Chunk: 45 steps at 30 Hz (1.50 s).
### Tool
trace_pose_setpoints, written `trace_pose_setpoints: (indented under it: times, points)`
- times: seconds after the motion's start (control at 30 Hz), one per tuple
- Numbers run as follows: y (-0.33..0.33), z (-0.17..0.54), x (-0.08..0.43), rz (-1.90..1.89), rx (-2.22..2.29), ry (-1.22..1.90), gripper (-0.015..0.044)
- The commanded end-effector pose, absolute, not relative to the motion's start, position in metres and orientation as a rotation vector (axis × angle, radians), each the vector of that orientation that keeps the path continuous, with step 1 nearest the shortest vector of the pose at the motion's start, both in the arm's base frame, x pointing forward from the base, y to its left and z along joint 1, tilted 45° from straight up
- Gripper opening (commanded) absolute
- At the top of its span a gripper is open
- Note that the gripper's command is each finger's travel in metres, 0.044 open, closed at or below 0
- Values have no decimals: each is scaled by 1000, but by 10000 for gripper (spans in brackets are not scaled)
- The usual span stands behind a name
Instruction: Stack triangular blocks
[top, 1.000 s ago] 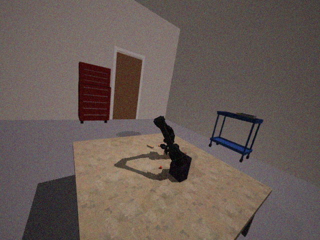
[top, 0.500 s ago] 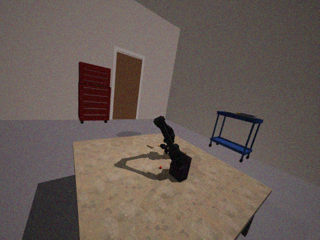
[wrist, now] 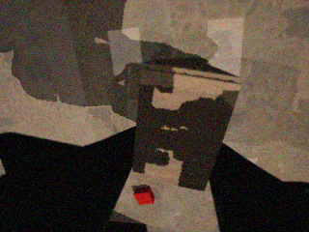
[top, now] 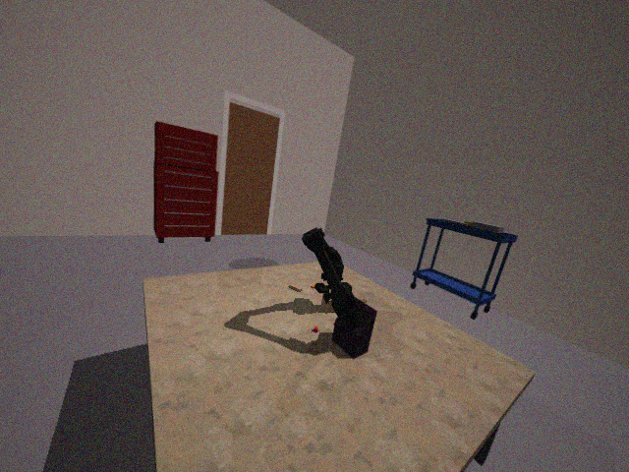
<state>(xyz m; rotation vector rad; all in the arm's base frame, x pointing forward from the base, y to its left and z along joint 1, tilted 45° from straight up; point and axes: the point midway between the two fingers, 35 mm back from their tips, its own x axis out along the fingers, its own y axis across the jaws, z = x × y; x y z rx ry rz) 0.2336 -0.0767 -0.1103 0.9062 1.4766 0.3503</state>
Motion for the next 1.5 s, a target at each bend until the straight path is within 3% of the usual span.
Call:
trace_pose_setpoints:
  times: [0.0, 1.47]
  points:
    - [-77, -110, 235, 353, 906, 1471, 0]
    - [-75, -111, 235, 351, 908, 1469, 0]
